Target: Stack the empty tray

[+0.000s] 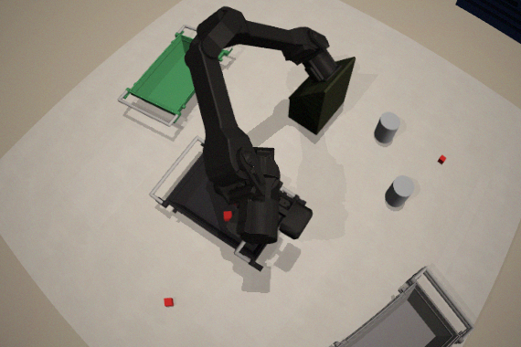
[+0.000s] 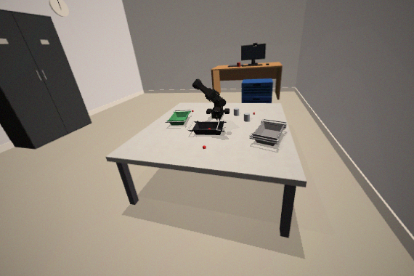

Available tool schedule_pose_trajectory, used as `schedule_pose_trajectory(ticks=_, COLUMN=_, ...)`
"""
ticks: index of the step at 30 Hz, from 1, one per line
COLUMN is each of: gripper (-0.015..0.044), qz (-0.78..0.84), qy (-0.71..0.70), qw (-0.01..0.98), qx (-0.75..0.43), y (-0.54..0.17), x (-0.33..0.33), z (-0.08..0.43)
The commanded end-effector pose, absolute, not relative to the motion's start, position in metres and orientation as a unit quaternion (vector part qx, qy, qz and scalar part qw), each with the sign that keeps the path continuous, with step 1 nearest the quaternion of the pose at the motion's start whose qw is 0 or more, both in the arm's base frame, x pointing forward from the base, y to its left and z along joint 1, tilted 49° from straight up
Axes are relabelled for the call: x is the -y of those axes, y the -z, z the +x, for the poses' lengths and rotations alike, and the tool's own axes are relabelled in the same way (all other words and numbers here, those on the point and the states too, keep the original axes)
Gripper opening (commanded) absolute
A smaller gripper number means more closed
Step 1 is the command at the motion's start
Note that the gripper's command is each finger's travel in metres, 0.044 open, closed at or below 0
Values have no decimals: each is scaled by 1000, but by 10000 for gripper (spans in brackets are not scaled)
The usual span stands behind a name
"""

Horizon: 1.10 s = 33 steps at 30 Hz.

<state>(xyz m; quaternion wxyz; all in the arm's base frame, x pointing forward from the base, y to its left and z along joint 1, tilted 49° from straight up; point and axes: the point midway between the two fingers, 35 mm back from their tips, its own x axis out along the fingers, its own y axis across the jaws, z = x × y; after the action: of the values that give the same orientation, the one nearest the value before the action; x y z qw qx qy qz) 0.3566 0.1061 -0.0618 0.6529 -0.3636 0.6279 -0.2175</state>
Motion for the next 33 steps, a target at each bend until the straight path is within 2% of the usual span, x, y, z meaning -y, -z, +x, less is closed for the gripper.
schedule_pose_trajectory(ticks=1, gripper=85, qz=-361, qy=213, qw=659, qx=-625, y=31, x=-144, z=350)
schedule_pose_trajectory(ticks=4, gripper=85, qz=-361, qy=215, qw=658, qx=-625, y=11, x=-162, z=343)
schedule_pose_trajectory(ticks=6, gripper=85, qz=-335, qy=241, qw=669, qx=-618, y=31, x=-133, z=355)
schedule_pose_trajectory(ticks=11, gripper=85, qz=-112, qy=414, qw=736, qx=-524, y=3, x=-95, z=381)
schedule_pose_trajectory(ticks=15, gripper=85, qz=78, qy=529, qw=741, qx=-406, y=-21, x=-66, z=398)
schedule_pose_trajectory(ticks=18, gripper=85, qz=215, qy=593, qw=715, qx=-300, y=-38, x=-45, z=408)
schedule_pose_trajectory(ticks=33, gripper=85, qz=528, qy=661, qw=533, qx=23, y=-87, x=15, z=425)
